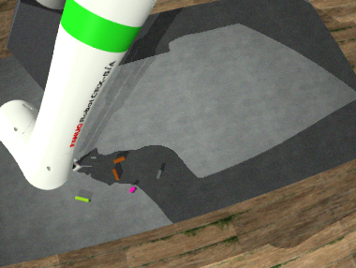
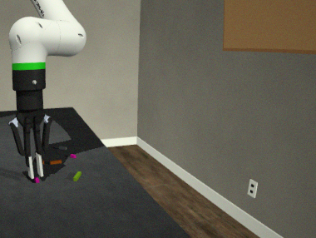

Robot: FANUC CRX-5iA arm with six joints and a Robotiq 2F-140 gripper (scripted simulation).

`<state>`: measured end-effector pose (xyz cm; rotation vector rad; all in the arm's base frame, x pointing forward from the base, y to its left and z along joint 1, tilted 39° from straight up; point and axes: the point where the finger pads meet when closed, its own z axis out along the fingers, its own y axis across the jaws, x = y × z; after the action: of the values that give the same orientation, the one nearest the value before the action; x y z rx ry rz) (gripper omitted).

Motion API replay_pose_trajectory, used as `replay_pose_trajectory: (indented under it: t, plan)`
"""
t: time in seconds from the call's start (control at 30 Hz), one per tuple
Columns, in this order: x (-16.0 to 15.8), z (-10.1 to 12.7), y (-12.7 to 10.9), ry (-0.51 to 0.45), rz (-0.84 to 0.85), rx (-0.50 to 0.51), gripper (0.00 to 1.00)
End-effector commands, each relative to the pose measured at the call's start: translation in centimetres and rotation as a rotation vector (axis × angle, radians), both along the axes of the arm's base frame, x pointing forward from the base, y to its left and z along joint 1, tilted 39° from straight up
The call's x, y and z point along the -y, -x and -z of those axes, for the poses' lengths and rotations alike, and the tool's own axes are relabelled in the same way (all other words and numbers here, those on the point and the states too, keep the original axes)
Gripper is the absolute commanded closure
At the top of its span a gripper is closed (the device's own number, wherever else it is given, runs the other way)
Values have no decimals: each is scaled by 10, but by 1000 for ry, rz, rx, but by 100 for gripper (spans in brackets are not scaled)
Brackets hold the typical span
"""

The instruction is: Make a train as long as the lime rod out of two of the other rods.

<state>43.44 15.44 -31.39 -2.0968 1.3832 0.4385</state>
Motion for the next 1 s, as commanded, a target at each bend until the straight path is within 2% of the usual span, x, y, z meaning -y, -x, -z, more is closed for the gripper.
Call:
replay_pose_trajectory:
  t: [0.0, 0.97]
  plan:
    - [0, 0, 0, 0, 0, 0, 85]
    - [-6, 7, -1, 0, 0, 0, 85]
